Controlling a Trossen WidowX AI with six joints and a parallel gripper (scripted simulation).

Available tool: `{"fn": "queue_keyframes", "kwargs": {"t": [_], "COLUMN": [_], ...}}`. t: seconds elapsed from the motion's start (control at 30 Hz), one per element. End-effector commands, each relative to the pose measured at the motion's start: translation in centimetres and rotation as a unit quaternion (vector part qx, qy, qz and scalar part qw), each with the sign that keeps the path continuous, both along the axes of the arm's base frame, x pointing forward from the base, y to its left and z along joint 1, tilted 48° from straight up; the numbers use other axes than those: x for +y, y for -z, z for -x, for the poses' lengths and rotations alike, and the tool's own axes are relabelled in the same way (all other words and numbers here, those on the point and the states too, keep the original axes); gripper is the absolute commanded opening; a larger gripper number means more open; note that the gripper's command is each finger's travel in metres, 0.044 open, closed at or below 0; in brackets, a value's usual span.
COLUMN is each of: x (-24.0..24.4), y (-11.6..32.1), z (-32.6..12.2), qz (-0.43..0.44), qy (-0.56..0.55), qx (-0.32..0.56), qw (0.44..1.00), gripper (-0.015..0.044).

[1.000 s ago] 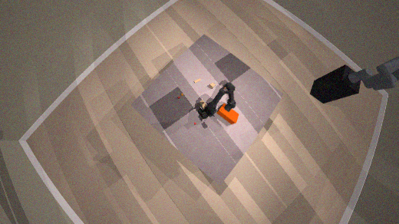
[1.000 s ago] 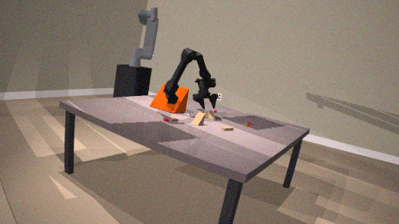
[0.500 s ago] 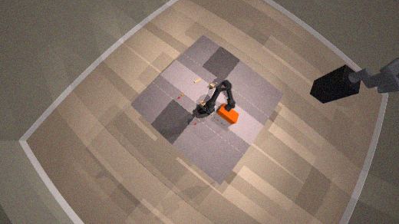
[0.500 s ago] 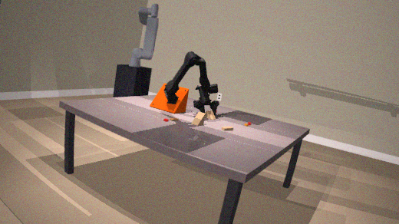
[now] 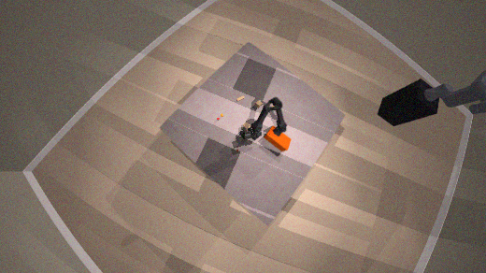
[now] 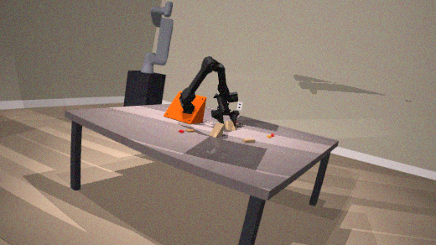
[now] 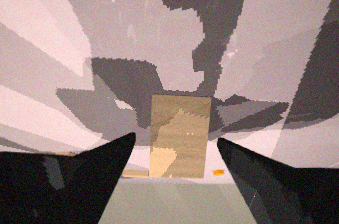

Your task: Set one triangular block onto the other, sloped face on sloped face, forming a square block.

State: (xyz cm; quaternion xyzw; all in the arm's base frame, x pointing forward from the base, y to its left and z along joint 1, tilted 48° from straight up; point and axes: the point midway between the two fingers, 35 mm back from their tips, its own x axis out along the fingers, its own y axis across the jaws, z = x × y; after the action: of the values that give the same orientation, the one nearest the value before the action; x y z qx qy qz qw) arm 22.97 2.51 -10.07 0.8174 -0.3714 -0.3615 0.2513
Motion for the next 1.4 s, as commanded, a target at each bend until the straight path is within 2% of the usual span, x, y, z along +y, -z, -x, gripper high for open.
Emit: {"fn": "queue_keyframes", "kwargs": {"t": [0.0,0.77,1.03,1.3,1.37], "x": [-0.14,-0.14,-0.01,-0.01,-0.01], "y": [-0.04,-0.04,0.00,0.00,0.00], "z": [0.09,0.09,0.01,0.01,0.01], "qz": [0.004,0.004,0.000,0.000,0.000], "qy": [-0.002,-0.002,0.000,0.000,0.000], "qx": [0.003,0.003,0.000,0.000,0.000], "qw": [1.000,1.000,1.000,1.000,1.000], "gripper": [0.0440,0.0440,0.0230,0.0177,0.0124]}}
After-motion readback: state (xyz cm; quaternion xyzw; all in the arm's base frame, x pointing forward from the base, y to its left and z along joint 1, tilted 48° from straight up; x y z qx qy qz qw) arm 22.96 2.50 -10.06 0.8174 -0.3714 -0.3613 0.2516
